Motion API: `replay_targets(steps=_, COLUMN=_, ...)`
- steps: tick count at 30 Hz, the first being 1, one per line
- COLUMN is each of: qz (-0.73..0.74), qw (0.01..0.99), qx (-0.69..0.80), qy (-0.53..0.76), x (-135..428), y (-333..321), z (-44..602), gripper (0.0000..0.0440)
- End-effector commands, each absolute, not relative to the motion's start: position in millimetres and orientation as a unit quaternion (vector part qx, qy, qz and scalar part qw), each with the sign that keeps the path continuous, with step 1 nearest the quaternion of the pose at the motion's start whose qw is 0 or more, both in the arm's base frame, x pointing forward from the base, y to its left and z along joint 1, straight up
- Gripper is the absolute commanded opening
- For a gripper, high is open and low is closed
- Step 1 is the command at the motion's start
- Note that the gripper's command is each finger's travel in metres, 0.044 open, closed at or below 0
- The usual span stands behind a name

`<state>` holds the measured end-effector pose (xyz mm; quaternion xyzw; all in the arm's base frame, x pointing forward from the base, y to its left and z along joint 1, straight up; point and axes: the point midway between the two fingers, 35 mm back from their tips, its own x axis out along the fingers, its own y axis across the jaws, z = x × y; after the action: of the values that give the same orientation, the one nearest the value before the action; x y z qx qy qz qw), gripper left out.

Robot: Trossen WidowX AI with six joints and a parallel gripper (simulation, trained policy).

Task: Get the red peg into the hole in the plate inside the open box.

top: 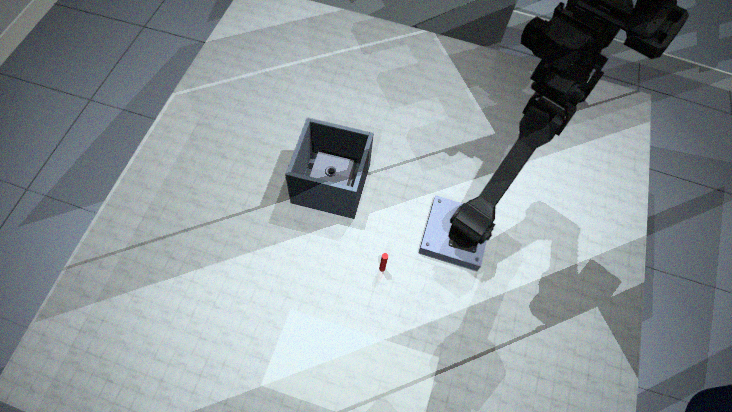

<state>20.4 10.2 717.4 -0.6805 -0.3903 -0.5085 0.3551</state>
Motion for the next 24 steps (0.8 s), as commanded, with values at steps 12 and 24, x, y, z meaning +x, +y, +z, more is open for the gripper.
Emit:
replay_targets(steps=12, qz=-0.457, qw=0.188, qx=-0.789, qy=-0.364, x=60.6, y=84.3, z=684.7, gripper=0.0440)
replay_targets(steps=24, qz=-0.389, qw=0.010, qx=-0.861, qy=-0.327, x=111.6, y=137.8, z=637.8, gripper=0.0440)
